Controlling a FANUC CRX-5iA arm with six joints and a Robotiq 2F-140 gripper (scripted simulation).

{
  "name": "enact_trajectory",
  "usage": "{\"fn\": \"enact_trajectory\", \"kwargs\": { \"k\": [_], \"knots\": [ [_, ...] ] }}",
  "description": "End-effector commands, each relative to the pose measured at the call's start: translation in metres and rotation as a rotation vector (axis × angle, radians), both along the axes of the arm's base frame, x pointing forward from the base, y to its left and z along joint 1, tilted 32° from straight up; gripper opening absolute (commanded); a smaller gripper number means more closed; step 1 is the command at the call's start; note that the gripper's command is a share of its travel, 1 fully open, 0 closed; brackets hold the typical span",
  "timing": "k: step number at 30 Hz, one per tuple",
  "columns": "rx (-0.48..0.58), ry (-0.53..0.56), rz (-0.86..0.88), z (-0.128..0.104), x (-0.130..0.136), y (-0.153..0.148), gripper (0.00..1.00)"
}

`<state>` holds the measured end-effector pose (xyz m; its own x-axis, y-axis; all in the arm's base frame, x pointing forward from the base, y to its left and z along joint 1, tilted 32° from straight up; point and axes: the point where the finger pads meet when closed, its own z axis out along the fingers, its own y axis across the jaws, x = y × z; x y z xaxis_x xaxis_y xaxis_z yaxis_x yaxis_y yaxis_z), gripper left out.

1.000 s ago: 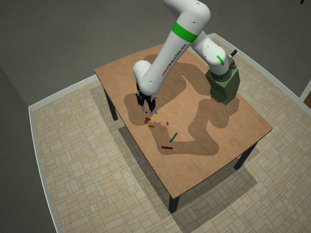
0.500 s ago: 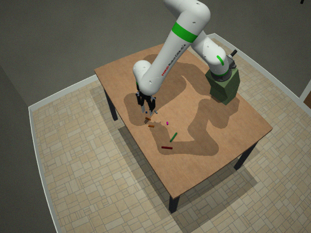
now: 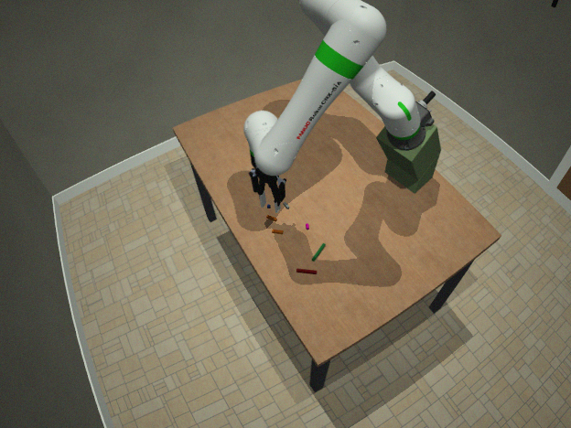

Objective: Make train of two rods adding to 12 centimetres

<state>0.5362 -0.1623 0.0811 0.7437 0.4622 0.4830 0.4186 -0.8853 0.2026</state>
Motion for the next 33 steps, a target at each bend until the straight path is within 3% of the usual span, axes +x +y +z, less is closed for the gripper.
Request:
{"fn": "enact_trajectory", "kwargs": {
  "k": [1, 33],
  "knots": [
    [0.0, 0.0, 0.0, -0.001, 0.001, 0.0, 0.35],
    [0.0, 0.0, 0.0, -0.032, 0.02, 0.0, 0.35]
  ]
}}
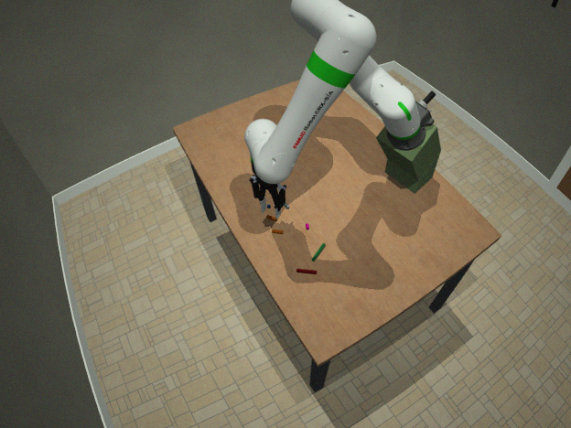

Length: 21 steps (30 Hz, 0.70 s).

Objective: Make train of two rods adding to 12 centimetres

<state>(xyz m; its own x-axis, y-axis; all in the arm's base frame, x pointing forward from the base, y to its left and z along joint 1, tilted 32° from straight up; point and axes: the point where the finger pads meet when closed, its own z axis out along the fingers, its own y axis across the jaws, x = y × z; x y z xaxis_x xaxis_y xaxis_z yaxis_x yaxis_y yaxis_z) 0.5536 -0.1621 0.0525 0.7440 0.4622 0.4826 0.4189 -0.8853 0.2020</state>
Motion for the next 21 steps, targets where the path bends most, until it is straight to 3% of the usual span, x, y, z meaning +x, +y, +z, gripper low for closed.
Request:
{"fn": "enact_trajectory", "kwargs": {
  "k": [1, 21],
  "knots": [
    [0.0, 0.0, 0.0, -0.005, 0.003, 0.0, 0.35],
    [0.0, 0.0, 0.0, -0.015, 0.01, 0.0, 0.35]
  ]
}}
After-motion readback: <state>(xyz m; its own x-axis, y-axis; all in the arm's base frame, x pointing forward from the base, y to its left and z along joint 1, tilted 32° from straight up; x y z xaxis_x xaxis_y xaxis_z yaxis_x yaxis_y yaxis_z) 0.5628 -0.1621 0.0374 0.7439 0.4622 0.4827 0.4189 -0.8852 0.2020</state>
